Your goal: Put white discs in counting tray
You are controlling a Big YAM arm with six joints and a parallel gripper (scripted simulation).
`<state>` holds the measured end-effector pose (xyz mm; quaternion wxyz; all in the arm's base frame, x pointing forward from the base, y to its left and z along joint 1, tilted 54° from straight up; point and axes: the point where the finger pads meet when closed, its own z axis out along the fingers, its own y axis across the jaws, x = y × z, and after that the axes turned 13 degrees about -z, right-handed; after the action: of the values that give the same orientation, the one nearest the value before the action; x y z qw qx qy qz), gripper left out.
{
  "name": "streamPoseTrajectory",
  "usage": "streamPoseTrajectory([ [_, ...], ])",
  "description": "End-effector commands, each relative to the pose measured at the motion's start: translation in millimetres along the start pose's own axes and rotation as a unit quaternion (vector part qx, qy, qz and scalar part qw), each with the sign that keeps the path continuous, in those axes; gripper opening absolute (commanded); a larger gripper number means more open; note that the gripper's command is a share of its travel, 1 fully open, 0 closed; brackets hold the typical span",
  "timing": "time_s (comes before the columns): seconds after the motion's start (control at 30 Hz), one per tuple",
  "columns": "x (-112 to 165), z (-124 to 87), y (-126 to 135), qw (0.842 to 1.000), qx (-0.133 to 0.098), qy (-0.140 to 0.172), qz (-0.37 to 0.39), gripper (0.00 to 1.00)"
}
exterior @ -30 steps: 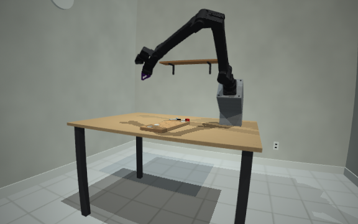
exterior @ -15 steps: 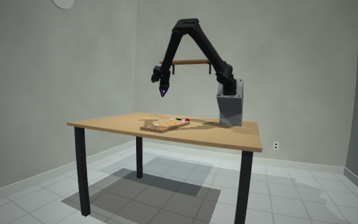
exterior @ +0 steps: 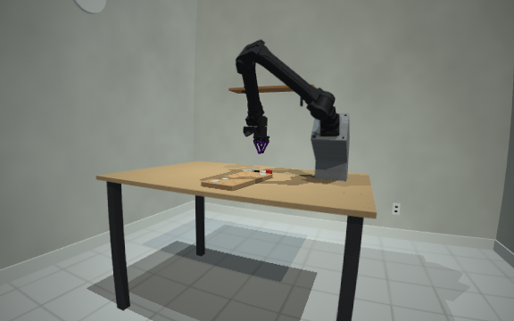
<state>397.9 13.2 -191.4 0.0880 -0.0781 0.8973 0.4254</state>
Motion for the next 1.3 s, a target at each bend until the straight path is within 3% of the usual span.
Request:
streamPoseTrajectory([
  [0.0,14.6,-3.0,-12.4,1.0,-0.014,-0.004,0.013,0.45],
  [0.1,21.9,0.2,-11.9,1.0,-0.022,-0.002,0.021,0.45],
  [0.2,6.6,-6.7,-8.2,1.0,-0.016,-0.01,0.003,0.45],
  [0.5,9.5,-2.3,-10.2,1.0,-0.016,-0.008,0.003,0.45],
  [1.27,17.8,23.3,-5.5,1.0,-0.022,0.008,0.011,0.45],
])
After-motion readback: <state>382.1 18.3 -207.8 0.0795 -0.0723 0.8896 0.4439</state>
